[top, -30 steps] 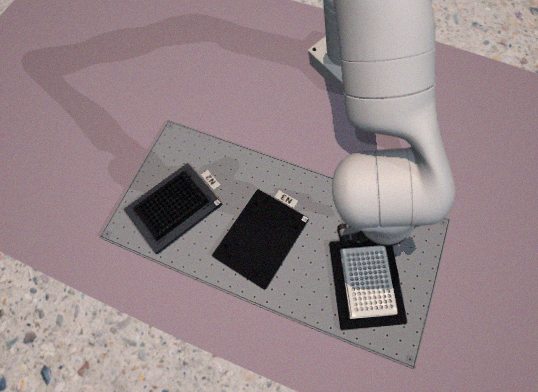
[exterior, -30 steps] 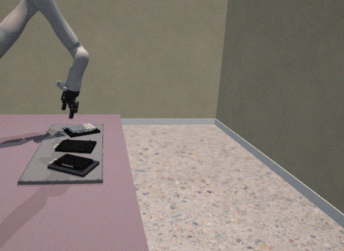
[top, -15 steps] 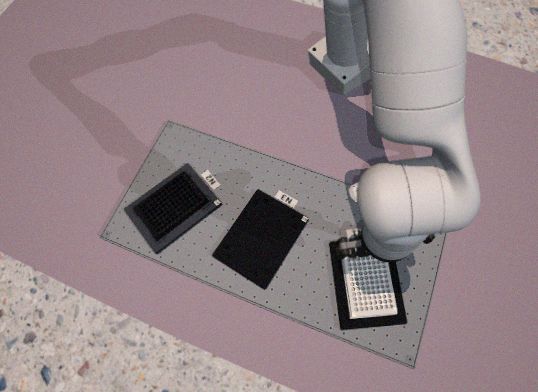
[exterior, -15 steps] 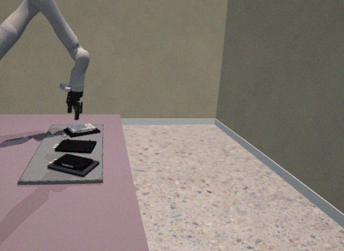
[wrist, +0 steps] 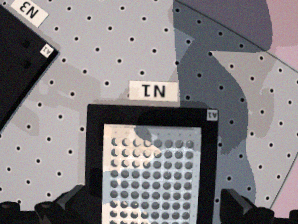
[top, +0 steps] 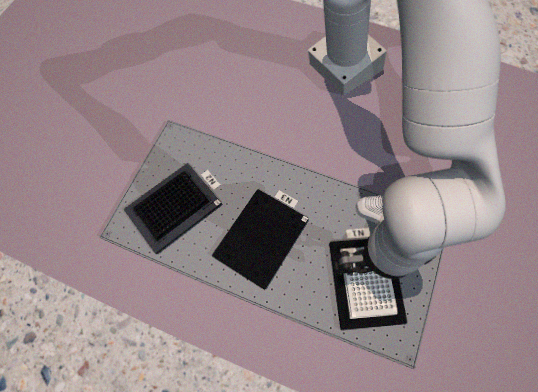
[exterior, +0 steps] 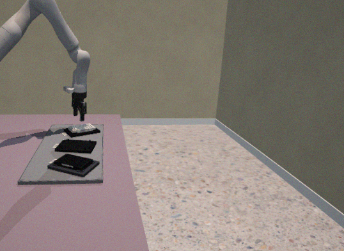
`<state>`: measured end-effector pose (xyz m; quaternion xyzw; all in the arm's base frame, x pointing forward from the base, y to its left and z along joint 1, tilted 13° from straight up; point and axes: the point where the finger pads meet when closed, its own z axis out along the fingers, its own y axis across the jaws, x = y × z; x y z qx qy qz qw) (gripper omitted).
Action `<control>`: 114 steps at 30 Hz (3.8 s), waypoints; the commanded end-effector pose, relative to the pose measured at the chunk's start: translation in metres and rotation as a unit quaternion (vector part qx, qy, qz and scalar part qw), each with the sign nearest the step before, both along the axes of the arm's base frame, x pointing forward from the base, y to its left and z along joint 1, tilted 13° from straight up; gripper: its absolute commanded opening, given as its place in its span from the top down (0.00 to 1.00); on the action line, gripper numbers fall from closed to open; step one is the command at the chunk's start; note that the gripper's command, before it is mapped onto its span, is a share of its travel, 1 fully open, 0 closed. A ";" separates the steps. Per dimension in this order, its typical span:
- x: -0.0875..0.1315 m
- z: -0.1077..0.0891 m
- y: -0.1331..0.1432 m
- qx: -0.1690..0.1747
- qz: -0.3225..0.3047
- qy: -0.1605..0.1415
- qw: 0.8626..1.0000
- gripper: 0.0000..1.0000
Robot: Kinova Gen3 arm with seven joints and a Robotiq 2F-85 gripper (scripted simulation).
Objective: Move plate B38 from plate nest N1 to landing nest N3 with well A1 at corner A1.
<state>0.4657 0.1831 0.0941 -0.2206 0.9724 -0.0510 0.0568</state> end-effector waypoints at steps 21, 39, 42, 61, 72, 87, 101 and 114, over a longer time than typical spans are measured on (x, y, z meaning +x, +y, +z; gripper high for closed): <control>0.016 -0.006 0.006 -0.020 -0.011 -0.027 0.999 0.00; 0.018 -0.023 0.004 -0.019 -0.012 -0.027 0.999 0.00; 0.018 -0.024 0.004 -0.019 -0.012 -0.026 0.999 0.00; 0.018 -0.027 0.003 -0.019 -0.012 -0.026 0.999 0.00; 0.020 -0.039 0.002 -0.018 -0.012 -0.026 0.999 0.00; 0.020 -0.042 0.003 -0.019 -0.012 -0.026 0.999 0.00; 0.021 -0.044 0.003 -0.018 -0.012 -0.026 0.999 0.00; 0.022 -0.048 0.003 -0.018 -0.012 -0.027 0.999 0.00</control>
